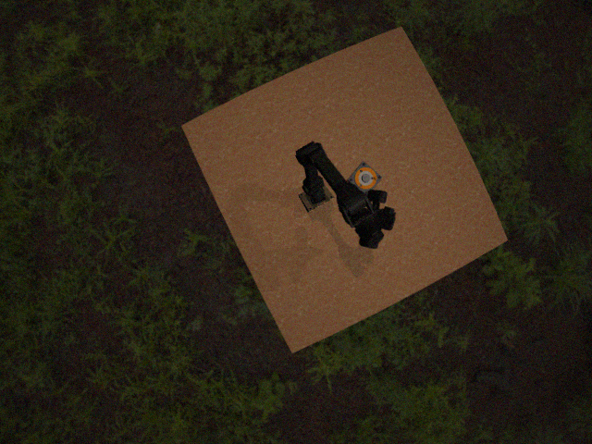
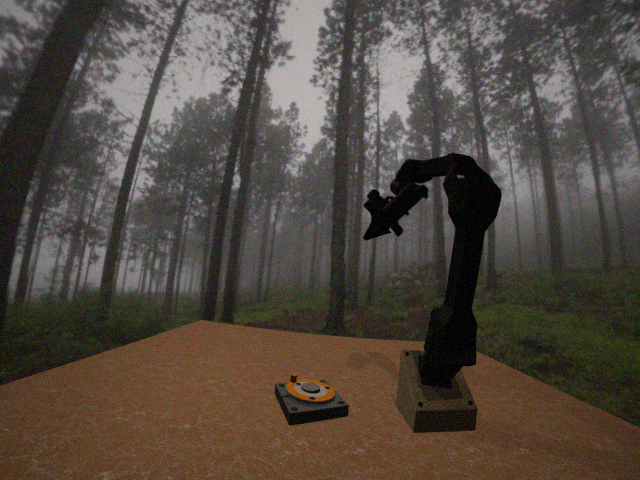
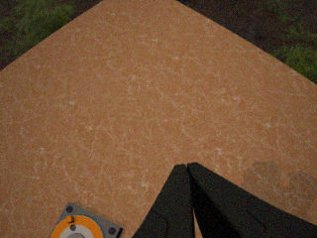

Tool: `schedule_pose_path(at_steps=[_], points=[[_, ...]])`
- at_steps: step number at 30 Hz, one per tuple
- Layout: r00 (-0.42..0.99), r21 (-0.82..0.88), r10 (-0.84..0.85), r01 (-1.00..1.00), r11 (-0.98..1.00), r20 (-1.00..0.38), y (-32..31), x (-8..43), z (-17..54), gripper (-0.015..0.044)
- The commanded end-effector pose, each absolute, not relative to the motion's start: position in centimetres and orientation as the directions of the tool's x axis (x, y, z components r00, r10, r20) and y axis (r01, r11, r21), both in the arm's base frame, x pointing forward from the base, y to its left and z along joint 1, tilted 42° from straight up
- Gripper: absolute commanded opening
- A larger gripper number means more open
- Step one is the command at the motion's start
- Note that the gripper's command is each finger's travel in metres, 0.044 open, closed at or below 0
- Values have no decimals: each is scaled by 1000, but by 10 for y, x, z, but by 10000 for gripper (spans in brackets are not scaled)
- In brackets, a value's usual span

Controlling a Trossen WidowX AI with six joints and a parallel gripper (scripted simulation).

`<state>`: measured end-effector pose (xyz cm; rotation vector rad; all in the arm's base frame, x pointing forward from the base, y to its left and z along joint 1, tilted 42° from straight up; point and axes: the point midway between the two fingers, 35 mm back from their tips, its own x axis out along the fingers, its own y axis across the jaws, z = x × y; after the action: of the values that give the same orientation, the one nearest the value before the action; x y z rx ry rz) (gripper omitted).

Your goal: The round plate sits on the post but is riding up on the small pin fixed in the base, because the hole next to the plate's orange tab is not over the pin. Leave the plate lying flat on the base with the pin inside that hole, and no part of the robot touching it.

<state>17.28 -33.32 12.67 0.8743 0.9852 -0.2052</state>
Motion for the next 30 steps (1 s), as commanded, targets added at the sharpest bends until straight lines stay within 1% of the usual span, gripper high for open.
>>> schedule_pose_path(at_steps=[1, 5, 7, 13, 16, 21, 25, 30], points=[[509, 566, 326, 437, 699, -796, -301, 214, 103, 0], [424, 588, 441, 331, 738, -791, -254, 257, 77, 0], [406, 592, 460, 310, 744, -790, -245, 264, 72, 0], [221, 622, 588, 142, 770, -778, -156, 304, 33, 0], [165, 630, 612, 98, 770, -774, -131, 310, 24, 0], [-32, 654, 653, -42, 756, -757, -49, 311, -7, 0], [-98, 661, 654, -84, 746, -750, -24, 305, -17, 0], [-104, 661, 653, -88, 745, -750, -22, 305, -19, 0]])
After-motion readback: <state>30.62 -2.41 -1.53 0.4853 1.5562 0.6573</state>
